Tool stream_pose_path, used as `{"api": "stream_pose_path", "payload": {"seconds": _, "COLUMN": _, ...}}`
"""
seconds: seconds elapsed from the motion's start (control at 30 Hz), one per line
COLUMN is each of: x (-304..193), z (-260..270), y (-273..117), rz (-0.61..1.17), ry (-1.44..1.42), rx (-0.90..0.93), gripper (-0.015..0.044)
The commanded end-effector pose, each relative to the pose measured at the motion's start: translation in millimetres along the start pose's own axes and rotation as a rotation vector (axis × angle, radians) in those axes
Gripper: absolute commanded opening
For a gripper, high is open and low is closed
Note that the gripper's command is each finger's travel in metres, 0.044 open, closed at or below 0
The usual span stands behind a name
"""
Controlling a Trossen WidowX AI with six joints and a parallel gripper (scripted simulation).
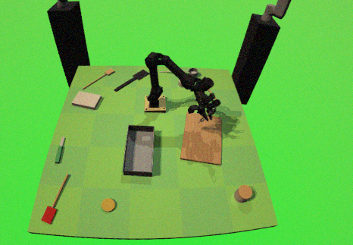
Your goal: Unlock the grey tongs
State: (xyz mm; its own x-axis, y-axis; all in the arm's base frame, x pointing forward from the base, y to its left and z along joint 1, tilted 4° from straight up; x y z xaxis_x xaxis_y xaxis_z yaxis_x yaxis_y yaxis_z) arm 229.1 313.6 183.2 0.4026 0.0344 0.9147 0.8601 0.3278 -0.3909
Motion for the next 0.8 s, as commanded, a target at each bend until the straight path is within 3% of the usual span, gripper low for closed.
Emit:
{"api": "stream_pose_path", "payload": {"seconds": 0.0, "x": 5, "z": 5, "y": 5, "rz": 0.026, "ry": -0.008, "rx": 0.003, "gripper": -0.015}}
{"api": "stream_pose_path", "payload": {"seconds": 0.77, "x": 6, "z": 21, "y": 35, "rz": 0.295, "ry": -0.071, "rx": -0.021, "gripper": -0.015}}
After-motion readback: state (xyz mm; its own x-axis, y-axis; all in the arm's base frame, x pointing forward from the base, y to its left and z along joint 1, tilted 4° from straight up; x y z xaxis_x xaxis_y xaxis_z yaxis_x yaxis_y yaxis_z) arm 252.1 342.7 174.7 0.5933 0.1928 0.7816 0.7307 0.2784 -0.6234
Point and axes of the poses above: the point midway between the two fingers, 35 mm back from their tips, its own y axis out along the fingers, its own z axis across the jaws, x = y × z, the point moved 1 cm from there along -y, back along the fingers, and after that the axes turned 10 degrees about y, right-handed, at the moved point
